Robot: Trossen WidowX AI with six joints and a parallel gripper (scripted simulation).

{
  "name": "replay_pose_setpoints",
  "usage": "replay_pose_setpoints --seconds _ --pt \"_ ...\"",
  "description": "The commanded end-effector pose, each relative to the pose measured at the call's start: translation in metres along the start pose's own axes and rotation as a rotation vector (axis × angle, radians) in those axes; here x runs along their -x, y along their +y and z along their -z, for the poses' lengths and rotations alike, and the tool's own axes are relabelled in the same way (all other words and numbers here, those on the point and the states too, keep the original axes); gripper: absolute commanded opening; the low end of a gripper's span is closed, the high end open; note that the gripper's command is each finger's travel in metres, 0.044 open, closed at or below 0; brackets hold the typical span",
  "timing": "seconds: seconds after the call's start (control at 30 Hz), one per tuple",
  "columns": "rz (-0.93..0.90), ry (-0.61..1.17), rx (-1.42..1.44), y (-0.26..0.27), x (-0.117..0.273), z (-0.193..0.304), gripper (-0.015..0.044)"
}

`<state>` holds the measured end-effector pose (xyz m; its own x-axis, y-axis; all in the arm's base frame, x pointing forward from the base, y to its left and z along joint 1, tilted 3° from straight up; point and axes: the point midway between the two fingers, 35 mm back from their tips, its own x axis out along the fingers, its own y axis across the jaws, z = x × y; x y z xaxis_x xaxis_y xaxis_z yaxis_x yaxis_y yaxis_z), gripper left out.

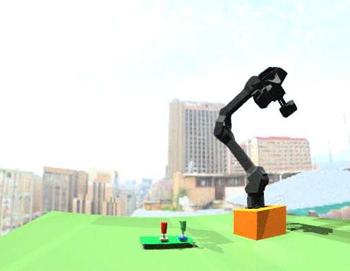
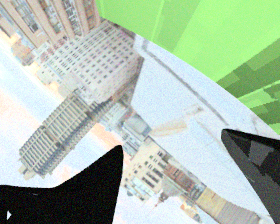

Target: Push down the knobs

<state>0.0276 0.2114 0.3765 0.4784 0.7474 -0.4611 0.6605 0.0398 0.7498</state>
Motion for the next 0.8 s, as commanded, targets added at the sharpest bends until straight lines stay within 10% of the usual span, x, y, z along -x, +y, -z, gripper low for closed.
replay_pose_setpoints --seconds 0.0,0.47,0.77 --pt "-0.001 -0.002 0.001 0.000 -0.001 0.000 0.0374" --pt "0.054 -0.248 0.293 0.003 -0.061 -0.031 0.0006" --pt "0.187 -0.417 0.502 0.008 -0.105 -0.072 0.0000"
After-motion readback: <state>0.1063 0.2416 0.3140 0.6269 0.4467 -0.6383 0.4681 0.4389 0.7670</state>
